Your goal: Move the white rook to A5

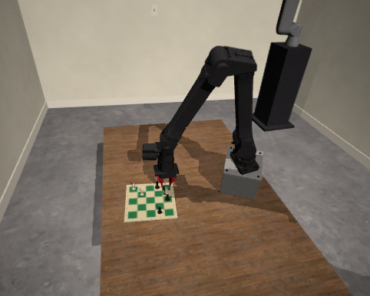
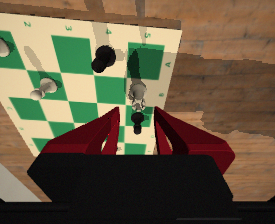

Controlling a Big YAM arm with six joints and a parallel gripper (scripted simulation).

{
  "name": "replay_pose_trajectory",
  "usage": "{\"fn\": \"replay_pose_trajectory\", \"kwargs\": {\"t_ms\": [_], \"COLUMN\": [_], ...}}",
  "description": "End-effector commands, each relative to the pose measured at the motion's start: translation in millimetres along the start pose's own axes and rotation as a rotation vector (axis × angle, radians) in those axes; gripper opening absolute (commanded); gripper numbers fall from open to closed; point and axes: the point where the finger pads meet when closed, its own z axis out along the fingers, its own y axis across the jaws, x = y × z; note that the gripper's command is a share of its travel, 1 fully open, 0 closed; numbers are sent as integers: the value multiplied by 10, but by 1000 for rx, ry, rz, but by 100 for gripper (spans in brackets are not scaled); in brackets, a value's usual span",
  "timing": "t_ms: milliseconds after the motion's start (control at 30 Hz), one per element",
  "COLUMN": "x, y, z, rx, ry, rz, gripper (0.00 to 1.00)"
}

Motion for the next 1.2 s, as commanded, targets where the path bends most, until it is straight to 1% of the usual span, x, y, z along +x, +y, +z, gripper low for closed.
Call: {"fn": "replay_pose_trajectory", "kwargs": {"t_ms": [0,500,700,1167], "x": [26,50,71,81], "y": [10,-30,8,-11], "z": [61,68,45,36], "rx": [1,6,-5,-5], "ry": [-4,-4,-5,-5], "rz": [-5,-1,-4,-6], "gripper": [36,36,36,36]}}
